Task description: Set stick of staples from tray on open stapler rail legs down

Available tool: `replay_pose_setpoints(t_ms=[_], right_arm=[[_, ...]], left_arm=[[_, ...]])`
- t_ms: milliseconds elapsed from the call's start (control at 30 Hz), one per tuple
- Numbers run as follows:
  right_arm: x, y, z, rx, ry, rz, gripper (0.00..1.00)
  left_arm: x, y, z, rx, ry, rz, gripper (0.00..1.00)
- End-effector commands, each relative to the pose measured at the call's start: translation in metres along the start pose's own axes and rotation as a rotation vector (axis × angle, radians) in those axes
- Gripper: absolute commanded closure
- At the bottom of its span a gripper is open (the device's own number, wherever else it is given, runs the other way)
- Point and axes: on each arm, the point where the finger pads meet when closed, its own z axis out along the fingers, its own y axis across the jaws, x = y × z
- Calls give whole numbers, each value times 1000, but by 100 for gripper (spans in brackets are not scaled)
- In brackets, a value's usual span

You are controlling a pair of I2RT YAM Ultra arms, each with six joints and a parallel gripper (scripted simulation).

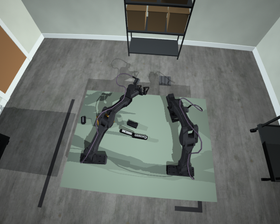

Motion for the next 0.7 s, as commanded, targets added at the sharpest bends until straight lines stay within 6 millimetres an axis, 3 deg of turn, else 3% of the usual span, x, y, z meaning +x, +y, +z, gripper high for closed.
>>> replay_pose_setpoints(t_ms=[0, 567, 667], right_arm=[[-1, 1, -3, -11, -1, 3, 0], [-1, 1, -3, -11, -1, 3, 0], [5, 13, -5, -68, 11, -49, 0]], left_arm=[[-16, -8, -3, 14, -28, 8, 0], [-16, -8, -3, 14, -28, 8, 0], [-21, -9, -5, 12, -48, 19, 0]])
